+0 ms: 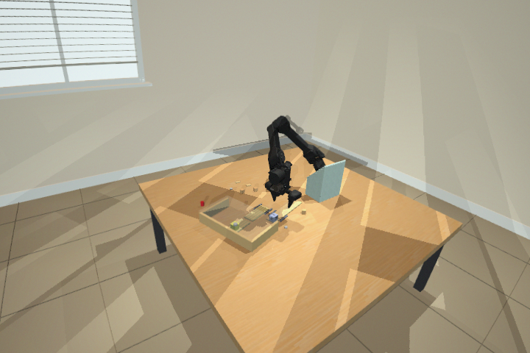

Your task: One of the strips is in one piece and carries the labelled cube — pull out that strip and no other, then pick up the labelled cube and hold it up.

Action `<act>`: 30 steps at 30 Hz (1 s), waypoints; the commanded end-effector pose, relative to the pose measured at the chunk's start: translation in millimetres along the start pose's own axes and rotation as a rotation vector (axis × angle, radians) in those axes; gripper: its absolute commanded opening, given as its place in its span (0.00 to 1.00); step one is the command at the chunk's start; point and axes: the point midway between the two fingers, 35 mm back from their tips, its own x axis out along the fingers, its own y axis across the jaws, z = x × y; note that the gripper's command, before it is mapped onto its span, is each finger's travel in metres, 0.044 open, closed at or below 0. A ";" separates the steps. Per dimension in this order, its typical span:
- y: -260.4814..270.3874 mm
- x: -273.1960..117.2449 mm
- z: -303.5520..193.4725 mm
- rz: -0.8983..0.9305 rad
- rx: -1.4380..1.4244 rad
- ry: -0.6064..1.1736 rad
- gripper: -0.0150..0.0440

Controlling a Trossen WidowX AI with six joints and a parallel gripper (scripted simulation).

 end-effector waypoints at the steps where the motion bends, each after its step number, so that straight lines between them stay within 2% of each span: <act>1: 1.7 -1.8 14.7 0.001 0.004 0.000 1.00; 15: 9.2 -8.2 70.3 0.002 0.006 -0.002 1.00; 22: 9.2 0.5 70.9 0.002 0.006 -0.003 0.69; 30: 9.3 13.7 71.4 0.002 0.006 -0.003 0.68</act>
